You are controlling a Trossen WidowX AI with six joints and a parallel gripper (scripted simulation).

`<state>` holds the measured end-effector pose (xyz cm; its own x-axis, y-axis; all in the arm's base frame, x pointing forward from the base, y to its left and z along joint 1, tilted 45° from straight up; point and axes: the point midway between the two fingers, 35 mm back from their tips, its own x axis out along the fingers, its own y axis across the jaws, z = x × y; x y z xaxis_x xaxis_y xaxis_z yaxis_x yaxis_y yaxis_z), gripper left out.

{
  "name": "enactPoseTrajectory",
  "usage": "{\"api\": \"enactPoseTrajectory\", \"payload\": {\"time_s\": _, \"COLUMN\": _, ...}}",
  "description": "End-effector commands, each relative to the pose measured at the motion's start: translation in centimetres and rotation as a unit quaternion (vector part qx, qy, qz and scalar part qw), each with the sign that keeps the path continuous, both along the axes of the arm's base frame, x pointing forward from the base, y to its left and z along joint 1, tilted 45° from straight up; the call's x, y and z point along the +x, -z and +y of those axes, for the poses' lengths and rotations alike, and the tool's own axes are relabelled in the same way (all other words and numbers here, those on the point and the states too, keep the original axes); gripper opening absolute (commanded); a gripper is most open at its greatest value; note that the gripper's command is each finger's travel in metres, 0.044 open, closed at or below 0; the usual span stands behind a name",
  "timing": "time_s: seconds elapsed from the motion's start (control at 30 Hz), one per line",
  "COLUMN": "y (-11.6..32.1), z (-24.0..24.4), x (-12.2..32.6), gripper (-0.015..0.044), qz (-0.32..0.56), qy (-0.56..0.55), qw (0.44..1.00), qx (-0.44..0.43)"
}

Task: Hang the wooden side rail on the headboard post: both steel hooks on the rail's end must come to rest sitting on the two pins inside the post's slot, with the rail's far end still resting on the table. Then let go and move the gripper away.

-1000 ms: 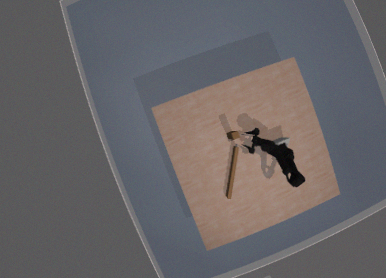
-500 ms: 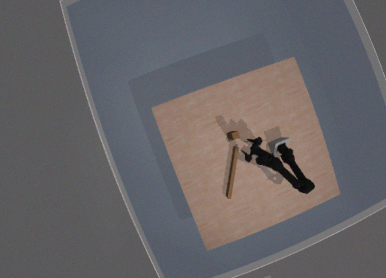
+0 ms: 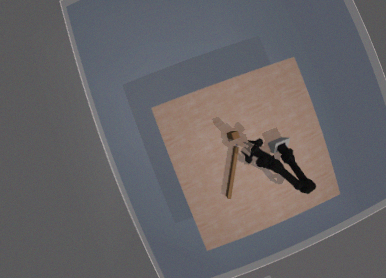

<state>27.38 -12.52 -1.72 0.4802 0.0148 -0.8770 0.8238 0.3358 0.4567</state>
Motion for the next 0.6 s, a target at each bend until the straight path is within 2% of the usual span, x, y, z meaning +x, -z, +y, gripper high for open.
{"api": "enactPoseTrajectory", "payload": {"time_s": 0.0, "y": -0.2, "z": -0.1, "x": 0.1, "gripper": 0.0440, "qz": -0.002, "qy": 0.003, "qw": 1.000, "qx": -0.002}}
{"api": "enactPoseTrajectory", "payload": {"time_s": 0.17, "y": -0.2, "z": -0.1, "x": 0.4, "gripper": 0.0440, "qz": 0.003, "qy": -0.025, "qw": 1.000, "qx": -0.006}}
{"api": "enactPoseTrajectory", "payload": {"time_s": 0.37, "y": -0.7, "z": 0.4, "x": 3.0, "gripper": 0.0440, "qz": 0.026, "qy": -0.270, "qw": 0.962, "qx": -0.035}}
{"api": "enactPoseTrajectory", "payload": {"time_s": 0.57, "y": -1.6, "z": 1.1, "x": 5.3, "gripper": 0.0440, "qz": 0.001, "qy": -0.501, "qw": 0.864, "qx": -0.046}}
